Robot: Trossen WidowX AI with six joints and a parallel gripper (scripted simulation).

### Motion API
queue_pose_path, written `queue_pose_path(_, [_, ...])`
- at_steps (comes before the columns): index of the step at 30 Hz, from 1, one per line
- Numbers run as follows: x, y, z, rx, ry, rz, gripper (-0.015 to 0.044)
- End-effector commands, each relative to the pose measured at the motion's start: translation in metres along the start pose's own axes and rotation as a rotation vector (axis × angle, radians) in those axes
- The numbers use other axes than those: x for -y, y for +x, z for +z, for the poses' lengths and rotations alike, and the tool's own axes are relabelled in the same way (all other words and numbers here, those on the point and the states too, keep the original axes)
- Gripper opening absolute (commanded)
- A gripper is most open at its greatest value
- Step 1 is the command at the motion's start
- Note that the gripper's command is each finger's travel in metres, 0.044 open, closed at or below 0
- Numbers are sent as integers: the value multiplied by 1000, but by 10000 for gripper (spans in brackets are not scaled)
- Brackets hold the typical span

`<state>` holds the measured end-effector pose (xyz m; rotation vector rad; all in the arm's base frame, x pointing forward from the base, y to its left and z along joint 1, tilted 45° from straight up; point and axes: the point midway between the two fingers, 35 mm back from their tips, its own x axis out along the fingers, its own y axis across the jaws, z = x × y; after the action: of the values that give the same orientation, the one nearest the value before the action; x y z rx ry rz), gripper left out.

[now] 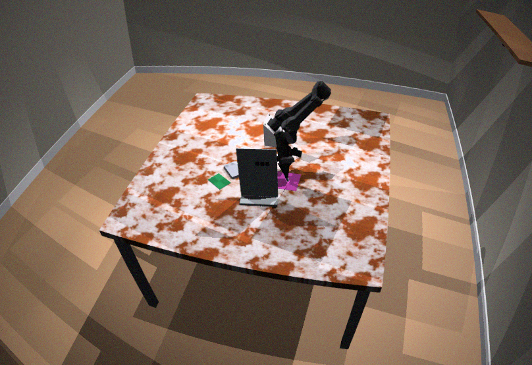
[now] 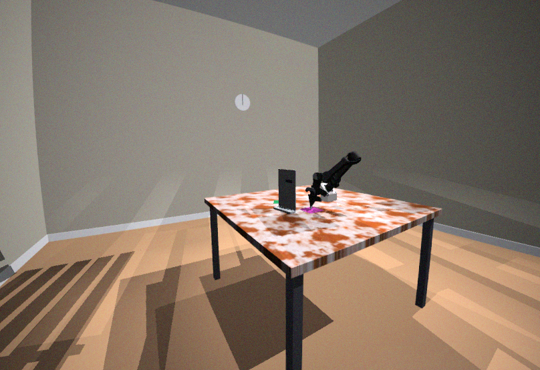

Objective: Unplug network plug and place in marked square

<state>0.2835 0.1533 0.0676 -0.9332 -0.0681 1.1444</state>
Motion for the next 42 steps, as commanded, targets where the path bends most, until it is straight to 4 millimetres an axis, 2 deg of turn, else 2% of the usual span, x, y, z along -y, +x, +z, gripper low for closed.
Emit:
queue_pose_path(1, [-6,4,0,-3,10,4,0])
queue_pose_path(22, [-7,7,1,1,5,2,0])
queue_pose_path(28, [-7,7,1,1,5,2,156])
queue_pose_path(42, [-6,-2,1,-2,6,4,156])
